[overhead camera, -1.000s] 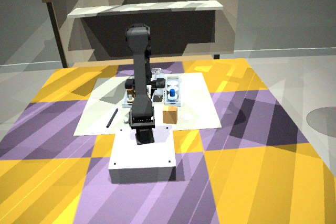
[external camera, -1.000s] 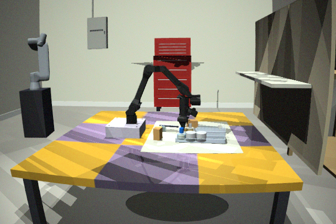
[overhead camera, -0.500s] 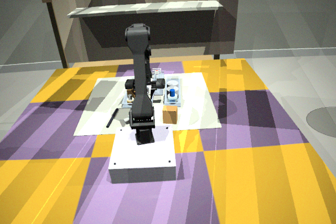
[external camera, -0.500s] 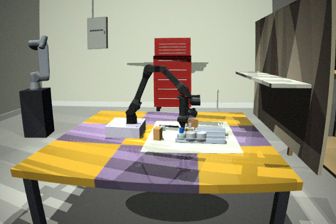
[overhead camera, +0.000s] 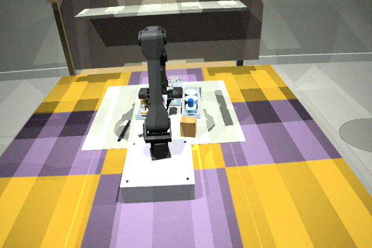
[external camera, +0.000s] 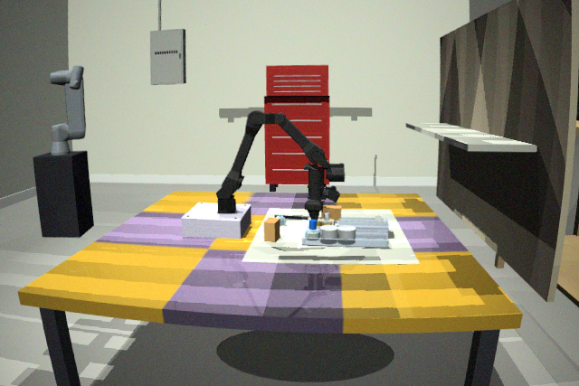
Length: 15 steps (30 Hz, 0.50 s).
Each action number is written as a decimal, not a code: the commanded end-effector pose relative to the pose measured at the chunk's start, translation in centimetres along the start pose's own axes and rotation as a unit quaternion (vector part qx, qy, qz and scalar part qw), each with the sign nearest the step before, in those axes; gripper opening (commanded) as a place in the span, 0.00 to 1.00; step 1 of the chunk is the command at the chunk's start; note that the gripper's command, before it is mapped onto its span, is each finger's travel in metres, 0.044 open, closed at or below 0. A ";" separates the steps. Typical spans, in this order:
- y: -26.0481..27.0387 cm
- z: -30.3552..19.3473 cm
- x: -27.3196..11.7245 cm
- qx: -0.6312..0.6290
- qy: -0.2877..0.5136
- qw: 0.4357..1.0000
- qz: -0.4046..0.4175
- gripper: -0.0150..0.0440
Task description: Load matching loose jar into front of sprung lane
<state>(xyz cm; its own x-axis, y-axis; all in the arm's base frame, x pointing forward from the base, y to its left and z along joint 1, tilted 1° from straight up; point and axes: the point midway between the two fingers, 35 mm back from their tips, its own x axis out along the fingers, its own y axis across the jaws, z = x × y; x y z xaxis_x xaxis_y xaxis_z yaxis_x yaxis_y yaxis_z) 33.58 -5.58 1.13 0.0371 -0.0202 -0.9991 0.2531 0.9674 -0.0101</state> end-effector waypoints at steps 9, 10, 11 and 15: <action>0.0 0.1 0.0 -0.002 -0.006 1.000 0.000 0.25; 0.0 0.0 0.0 -0.002 -0.006 1.000 0.000 0.25; 0.0 0.0 0.0 -0.002 -0.006 1.000 0.000 0.25; 0.0 0.0 0.0 -0.002 -0.006 1.000 0.000 0.25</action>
<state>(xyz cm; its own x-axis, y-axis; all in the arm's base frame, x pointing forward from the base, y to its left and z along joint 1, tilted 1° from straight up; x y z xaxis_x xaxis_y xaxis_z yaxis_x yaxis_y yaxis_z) 33.33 -5.52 1.11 0.0365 -0.0200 -0.9991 0.2524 0.9676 -0.0102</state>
